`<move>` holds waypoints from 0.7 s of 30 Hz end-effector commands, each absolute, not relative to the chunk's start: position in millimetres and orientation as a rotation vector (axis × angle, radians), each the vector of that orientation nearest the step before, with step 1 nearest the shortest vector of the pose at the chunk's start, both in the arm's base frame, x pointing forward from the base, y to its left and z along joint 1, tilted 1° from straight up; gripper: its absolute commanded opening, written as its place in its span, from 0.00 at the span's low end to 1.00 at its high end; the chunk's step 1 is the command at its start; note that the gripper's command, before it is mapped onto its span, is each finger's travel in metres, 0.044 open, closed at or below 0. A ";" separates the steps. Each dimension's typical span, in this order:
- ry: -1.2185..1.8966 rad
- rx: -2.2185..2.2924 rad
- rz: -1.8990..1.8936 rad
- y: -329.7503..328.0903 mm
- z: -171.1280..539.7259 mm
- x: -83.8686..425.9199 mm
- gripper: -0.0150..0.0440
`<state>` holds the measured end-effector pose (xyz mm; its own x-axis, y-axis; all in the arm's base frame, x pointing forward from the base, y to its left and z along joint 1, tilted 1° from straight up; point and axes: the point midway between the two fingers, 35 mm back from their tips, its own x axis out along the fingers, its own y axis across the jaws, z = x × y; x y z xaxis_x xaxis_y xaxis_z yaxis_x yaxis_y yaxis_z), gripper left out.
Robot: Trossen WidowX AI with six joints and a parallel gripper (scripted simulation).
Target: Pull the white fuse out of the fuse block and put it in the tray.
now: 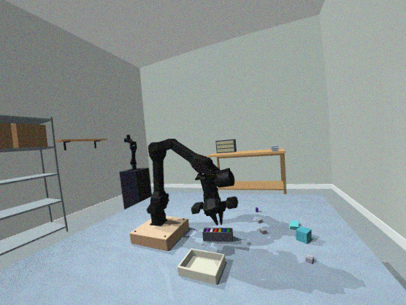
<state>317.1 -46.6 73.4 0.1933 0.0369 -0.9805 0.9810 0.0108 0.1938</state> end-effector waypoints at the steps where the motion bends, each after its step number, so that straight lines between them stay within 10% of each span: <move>1: 1.233 1.161 -1.117 -23.4 65.6 275.4 0.37; 21: 1.240 1.154 -1.120 -16.5 54.3 277.2 0.37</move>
<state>278.7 -16.1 58.6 0.0278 0.0114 -0.9995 0.9947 0.0987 0.0288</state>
